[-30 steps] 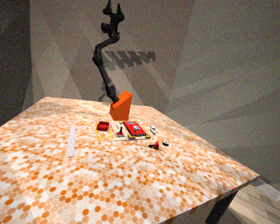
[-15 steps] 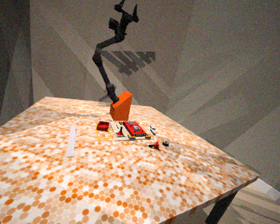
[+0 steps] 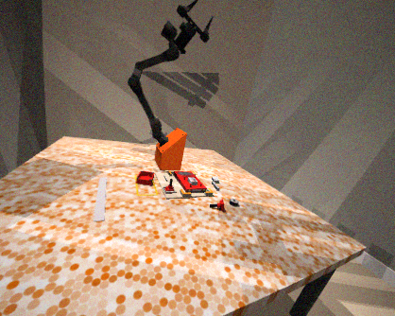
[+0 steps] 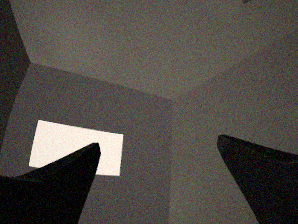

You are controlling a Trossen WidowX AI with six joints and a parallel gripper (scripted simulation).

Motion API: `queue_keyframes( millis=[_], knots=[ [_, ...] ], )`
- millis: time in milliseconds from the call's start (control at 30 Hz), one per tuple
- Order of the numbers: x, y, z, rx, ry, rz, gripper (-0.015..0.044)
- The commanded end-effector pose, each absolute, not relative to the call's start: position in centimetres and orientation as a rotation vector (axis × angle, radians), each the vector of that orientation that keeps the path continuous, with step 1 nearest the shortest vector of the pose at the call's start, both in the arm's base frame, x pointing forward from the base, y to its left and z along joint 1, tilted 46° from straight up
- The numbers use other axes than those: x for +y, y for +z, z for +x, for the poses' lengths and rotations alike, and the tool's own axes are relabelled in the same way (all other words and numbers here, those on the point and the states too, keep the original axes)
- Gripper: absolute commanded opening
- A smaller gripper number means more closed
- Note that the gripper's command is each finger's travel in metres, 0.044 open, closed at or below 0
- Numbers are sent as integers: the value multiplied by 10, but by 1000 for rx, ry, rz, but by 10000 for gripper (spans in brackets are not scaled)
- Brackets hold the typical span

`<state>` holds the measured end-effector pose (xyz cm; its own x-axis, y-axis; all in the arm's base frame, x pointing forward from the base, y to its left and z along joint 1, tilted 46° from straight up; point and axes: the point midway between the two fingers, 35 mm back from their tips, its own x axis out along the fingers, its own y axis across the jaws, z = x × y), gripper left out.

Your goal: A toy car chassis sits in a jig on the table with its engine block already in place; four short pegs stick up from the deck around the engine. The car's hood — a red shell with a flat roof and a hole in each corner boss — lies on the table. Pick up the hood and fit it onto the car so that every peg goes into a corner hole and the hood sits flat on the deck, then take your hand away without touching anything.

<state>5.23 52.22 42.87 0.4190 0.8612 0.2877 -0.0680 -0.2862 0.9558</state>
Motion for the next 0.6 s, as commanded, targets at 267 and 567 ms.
queue_keyframes(
  millis=[267, 567],
  knots=[
    [501, 359, 157, 568, 784, 1275, 440],
    [459, 306, 233, 504, 547, 1018, 440]
  ],
)
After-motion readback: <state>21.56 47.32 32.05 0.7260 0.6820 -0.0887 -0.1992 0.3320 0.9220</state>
